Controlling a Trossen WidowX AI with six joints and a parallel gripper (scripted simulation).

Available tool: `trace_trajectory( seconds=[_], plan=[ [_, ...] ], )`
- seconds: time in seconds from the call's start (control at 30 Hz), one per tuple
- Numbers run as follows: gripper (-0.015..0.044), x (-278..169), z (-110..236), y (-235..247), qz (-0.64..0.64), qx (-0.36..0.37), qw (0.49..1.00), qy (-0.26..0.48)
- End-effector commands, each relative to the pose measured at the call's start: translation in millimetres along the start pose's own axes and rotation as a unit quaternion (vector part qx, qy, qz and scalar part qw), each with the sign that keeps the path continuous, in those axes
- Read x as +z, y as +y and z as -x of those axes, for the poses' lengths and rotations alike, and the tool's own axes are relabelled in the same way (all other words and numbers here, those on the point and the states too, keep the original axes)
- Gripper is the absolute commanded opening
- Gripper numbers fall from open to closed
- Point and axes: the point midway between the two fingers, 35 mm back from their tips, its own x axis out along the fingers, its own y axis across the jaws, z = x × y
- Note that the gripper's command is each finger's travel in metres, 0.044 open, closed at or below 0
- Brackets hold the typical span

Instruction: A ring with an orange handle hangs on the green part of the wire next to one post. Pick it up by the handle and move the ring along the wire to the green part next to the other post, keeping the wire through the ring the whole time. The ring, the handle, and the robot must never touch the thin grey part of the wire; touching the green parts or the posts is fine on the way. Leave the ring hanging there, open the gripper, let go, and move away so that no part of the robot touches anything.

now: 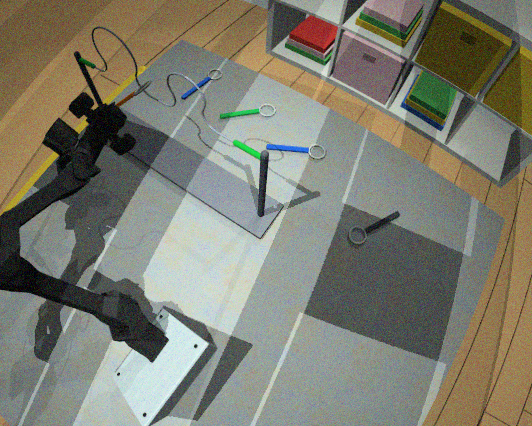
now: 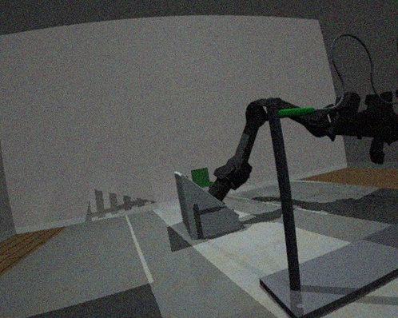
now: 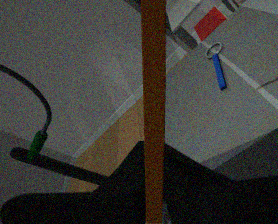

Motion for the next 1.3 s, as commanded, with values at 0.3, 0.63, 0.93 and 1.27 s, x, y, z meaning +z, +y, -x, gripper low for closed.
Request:
trace_trajectory(
  seconds=[0.3, 0.63, 0.93, 1.27],
  plan=[
    [-0.015, 6.6, 11.6, -47.1, 0.146, -0.083, 0.986, 0.021],
    [-0.015, 19.3, 22.3, -75.6, 0.24, -0.137, 0.96, 0.033],
    [-0.015, 32.6, 32.2, -94.2, 0.304, -0.174, 0.936, 0.042],
    [-0.015, 46.3, 41.6, -108.2, 0.347, -0.198, 0.916, 0.047]
  ],
)
